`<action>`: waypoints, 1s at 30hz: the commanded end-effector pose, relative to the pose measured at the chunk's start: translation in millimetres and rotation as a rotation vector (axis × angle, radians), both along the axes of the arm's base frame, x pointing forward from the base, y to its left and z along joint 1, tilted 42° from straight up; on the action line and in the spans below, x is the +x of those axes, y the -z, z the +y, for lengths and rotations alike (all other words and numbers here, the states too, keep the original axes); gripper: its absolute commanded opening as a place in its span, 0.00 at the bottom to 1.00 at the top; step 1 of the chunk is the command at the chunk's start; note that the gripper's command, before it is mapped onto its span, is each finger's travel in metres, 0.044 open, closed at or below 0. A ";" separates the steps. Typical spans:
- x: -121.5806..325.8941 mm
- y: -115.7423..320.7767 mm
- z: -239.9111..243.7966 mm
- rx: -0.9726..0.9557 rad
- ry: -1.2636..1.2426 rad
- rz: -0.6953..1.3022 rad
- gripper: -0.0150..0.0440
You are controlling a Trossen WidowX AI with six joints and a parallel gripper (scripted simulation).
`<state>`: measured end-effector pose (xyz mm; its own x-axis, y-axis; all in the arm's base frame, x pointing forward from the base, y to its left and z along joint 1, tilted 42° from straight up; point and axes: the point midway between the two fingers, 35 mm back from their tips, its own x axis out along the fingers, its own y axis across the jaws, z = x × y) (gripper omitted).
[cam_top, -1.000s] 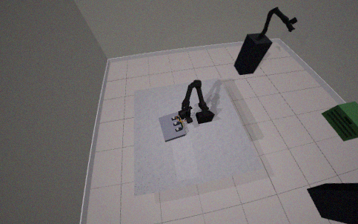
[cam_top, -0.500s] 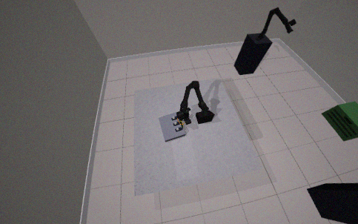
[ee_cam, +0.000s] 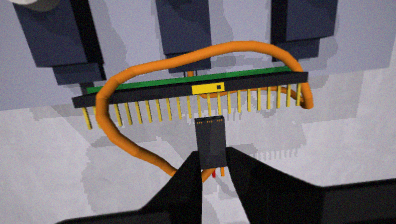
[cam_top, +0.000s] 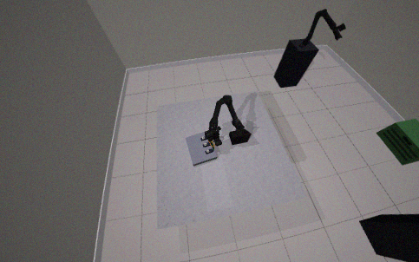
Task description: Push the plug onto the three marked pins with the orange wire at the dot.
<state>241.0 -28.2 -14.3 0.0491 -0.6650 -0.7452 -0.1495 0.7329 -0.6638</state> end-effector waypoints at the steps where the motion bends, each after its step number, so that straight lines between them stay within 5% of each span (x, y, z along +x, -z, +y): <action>1: 0.7 -1.2 -1.2 -0.004 -0.002 -0.001 0.25; 30: 12.4 0.8 2.0 -0.004 -0.002 -0.002 0.25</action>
<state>250.4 -26.7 -15.2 0.0504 -0.6650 -0.7451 -0.1476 0.7329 -0.6641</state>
